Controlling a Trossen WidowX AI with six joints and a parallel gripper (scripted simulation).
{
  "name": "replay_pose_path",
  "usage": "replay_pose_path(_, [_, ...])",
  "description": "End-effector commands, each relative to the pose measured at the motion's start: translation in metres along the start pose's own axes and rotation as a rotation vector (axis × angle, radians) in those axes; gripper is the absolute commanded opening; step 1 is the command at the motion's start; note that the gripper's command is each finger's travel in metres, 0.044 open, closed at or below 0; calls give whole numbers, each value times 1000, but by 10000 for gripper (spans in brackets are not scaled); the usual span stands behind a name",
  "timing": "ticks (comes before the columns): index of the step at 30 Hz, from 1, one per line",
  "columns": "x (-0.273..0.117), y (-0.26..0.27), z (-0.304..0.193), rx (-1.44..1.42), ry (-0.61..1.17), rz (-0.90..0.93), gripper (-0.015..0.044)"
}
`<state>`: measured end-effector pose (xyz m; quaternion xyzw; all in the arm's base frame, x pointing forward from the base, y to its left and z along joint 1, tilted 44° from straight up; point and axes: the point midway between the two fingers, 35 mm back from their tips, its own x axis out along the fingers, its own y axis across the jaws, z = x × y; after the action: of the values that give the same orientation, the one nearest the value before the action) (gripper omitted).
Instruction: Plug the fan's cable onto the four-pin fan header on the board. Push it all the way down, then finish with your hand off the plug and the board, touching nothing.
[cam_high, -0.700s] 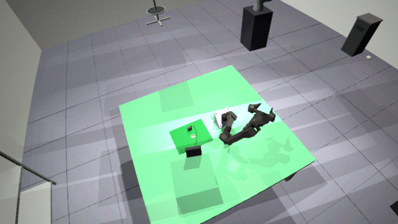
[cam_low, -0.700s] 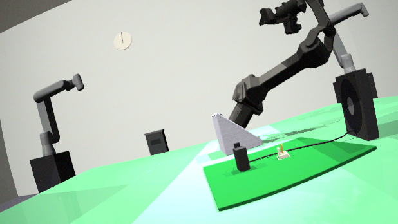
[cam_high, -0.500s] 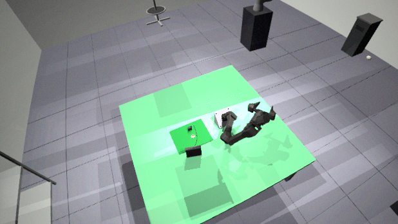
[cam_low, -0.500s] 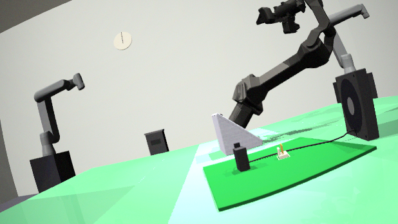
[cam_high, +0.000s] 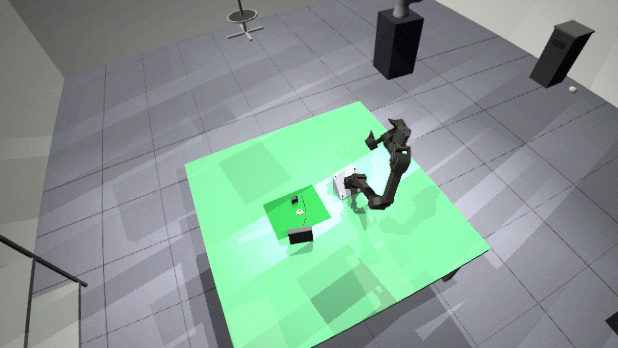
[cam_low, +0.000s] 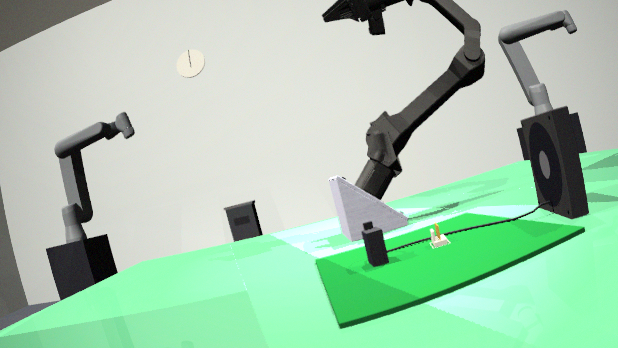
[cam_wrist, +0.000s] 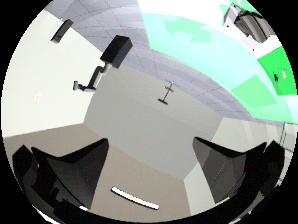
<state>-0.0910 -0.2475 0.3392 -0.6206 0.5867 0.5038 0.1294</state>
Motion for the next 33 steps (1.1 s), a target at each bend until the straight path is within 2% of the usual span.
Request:
replay_pose_path(1, [30, -36, -30, -115, 14, -183, 440])
replay_pose_path(9, [72, -147, -87, -410, 39, -555, 440])
replay_pose_path(15, [87, -245, -95, -631, -37, -801, 440])
replay_pose_path(19, [88, -285, -92, -720, -78, -893, 440])
replay_pose_path(26, [78, -398, -62, -893, -249, -1158, 440])
replay_pose_path(33, [54, -503, 7, -1066, -521, -1364, 440])
